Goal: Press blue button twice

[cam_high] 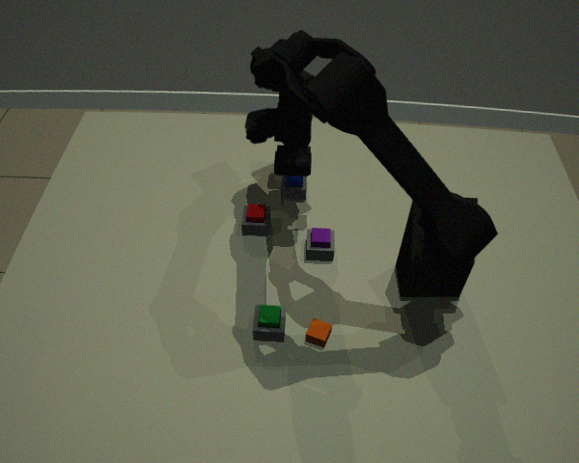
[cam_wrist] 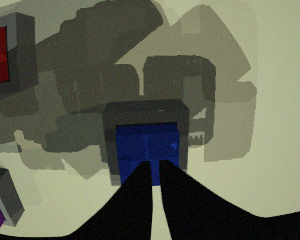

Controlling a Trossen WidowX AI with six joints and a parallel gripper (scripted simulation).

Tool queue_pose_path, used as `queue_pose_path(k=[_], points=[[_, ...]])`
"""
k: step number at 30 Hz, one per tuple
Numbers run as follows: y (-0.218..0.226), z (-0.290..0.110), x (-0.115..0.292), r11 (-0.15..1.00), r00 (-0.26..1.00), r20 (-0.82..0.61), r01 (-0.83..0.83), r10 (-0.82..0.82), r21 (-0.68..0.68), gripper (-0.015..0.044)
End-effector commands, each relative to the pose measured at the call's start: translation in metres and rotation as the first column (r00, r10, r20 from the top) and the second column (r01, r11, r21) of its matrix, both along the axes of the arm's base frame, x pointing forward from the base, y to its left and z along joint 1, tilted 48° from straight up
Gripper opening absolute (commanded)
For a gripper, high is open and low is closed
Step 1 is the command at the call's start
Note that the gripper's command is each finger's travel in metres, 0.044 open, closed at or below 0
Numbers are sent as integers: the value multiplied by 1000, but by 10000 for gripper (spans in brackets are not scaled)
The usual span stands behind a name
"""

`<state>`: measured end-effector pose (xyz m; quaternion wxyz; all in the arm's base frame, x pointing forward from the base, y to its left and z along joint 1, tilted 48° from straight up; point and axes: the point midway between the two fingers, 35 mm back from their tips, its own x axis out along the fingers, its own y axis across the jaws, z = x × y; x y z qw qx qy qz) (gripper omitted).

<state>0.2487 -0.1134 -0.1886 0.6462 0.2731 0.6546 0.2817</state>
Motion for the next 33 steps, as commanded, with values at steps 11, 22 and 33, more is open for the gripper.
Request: queue_pose_path(k=[11, 22, 33], points=[[14, -10, -3, 1000, 1000, -9, 1, -1, 9, 20], [14, -10, -3, 1000, 1000, -9, 1, -1, 9, 20], [1, 0, -2, 1000, 1000, -6, 0, 0, 6, 20]])
